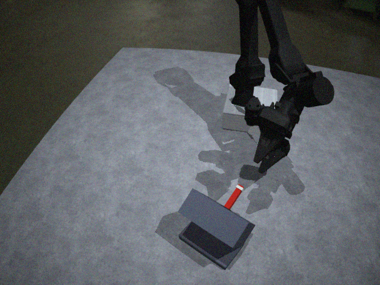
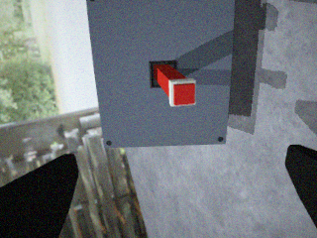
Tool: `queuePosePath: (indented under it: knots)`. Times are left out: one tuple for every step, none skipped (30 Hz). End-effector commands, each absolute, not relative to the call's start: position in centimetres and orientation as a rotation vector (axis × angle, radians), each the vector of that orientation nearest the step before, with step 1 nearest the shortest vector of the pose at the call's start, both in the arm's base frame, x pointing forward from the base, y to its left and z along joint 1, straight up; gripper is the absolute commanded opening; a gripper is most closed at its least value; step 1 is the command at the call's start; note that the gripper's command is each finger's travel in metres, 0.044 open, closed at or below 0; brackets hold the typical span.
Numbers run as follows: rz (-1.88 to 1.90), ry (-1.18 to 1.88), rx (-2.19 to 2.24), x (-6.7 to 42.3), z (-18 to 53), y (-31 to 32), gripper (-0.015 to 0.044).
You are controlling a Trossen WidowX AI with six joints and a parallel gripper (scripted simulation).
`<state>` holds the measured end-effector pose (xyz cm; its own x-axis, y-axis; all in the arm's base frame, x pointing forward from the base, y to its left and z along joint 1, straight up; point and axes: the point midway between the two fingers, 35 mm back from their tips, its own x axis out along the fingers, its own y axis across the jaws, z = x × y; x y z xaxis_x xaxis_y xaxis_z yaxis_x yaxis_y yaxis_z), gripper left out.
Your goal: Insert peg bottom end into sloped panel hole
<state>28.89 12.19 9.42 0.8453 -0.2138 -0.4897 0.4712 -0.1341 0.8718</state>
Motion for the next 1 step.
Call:
queuePosePath:
  knots:
    - [-0.593,0.200,1.613,28.46,9.86,12.28,0.0440]
